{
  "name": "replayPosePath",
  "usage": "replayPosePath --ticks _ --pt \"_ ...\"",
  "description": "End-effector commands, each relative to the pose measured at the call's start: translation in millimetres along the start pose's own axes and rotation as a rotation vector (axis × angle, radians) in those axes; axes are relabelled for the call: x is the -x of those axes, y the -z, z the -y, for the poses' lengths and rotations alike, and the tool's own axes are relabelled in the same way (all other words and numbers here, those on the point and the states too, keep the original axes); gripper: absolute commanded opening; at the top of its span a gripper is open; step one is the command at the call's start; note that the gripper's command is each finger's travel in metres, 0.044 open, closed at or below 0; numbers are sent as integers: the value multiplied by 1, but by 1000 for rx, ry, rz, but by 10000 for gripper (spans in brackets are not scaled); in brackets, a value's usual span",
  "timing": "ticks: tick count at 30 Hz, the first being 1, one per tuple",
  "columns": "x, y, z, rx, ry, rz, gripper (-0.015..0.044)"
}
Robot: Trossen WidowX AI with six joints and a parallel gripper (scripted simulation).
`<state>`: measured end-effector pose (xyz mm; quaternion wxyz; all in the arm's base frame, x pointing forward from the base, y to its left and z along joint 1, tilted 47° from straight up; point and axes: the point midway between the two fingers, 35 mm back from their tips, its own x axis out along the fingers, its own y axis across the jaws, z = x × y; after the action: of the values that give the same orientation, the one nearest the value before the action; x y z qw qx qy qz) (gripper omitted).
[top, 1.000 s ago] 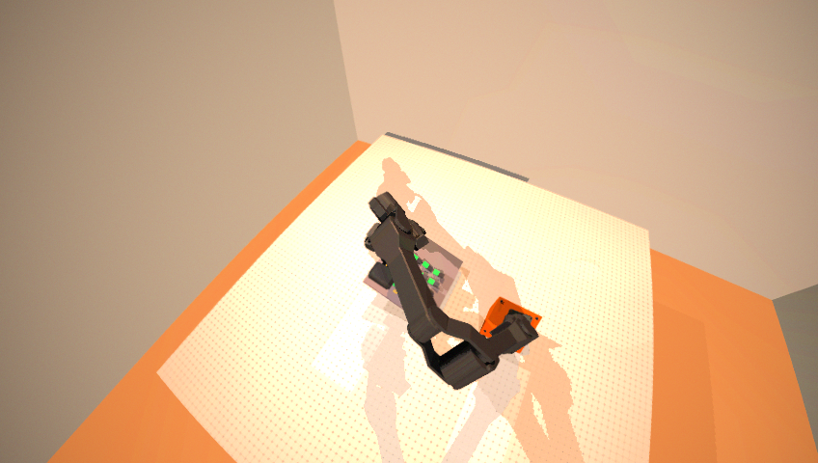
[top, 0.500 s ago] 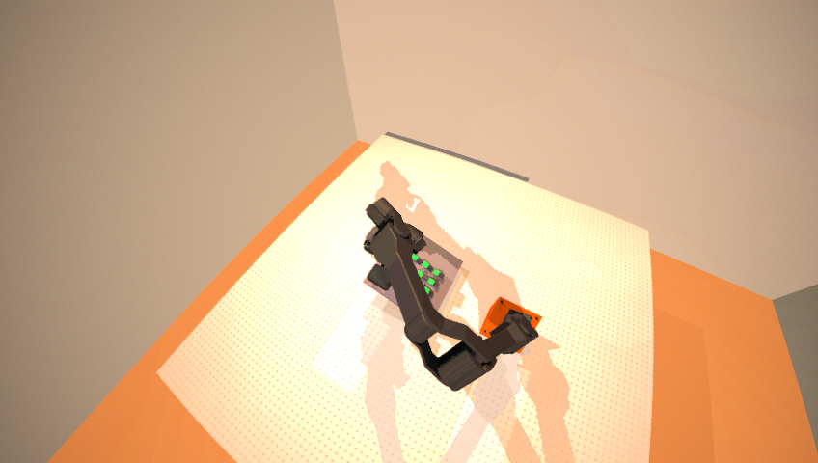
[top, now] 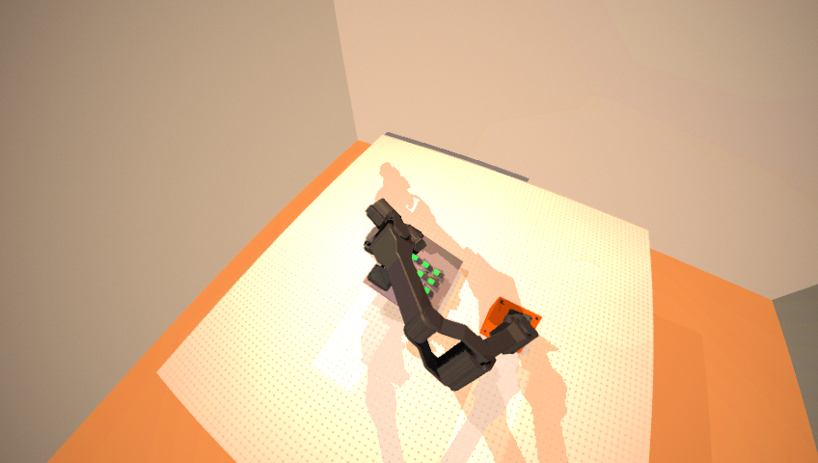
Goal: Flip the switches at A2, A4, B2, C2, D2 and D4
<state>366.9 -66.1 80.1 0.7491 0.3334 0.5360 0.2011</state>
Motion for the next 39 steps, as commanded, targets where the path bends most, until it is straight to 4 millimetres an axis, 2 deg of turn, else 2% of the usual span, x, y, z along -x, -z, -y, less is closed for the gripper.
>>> replayPosePath --ticks 1,39 --pt "0 -1 -1 -4 -5 3 0" --pt "-5 -1 -1 -4 -5 4 0"
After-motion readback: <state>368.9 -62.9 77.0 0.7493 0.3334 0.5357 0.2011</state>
